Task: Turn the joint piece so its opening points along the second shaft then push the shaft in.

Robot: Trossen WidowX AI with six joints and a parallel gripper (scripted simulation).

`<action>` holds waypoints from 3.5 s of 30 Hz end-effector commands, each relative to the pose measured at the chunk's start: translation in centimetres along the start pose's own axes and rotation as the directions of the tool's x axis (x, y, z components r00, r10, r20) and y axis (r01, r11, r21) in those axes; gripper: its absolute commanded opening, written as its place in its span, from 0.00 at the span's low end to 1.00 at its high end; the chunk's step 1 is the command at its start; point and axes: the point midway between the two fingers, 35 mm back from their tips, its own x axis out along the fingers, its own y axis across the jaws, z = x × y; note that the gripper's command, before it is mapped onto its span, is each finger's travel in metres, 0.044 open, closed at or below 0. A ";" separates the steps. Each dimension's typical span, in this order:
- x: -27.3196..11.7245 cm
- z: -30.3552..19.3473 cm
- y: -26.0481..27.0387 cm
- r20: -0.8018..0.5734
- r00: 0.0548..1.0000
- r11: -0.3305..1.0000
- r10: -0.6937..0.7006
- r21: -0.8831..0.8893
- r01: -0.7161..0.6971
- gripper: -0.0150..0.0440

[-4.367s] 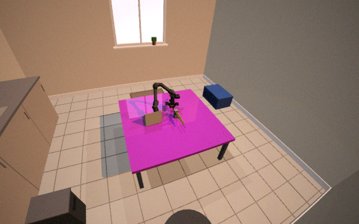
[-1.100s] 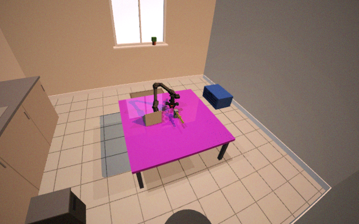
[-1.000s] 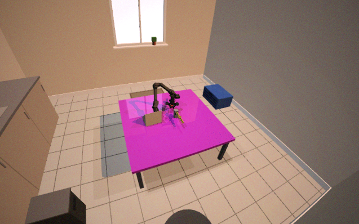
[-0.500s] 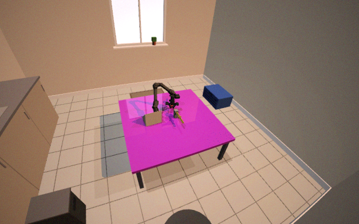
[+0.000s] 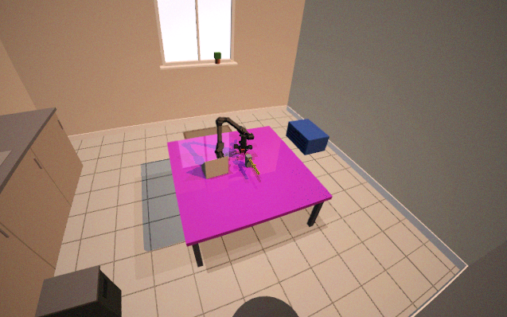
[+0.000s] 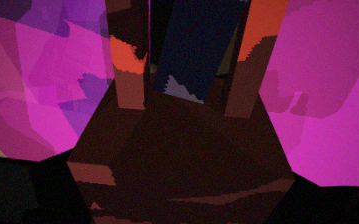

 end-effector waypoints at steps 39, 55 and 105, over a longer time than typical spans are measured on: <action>0.0 0.0 0.0 -0.001 1.000 1.000 0.000 0.000 0.000 0.25; 0.0 0.0 0.0 -0.001 1.000 1.000 0.000 0.000 0.000 0.73; -4.5 -1.0 -0.6 0.400 0.915 0.986 -0.043 0.167 -0.026 1.00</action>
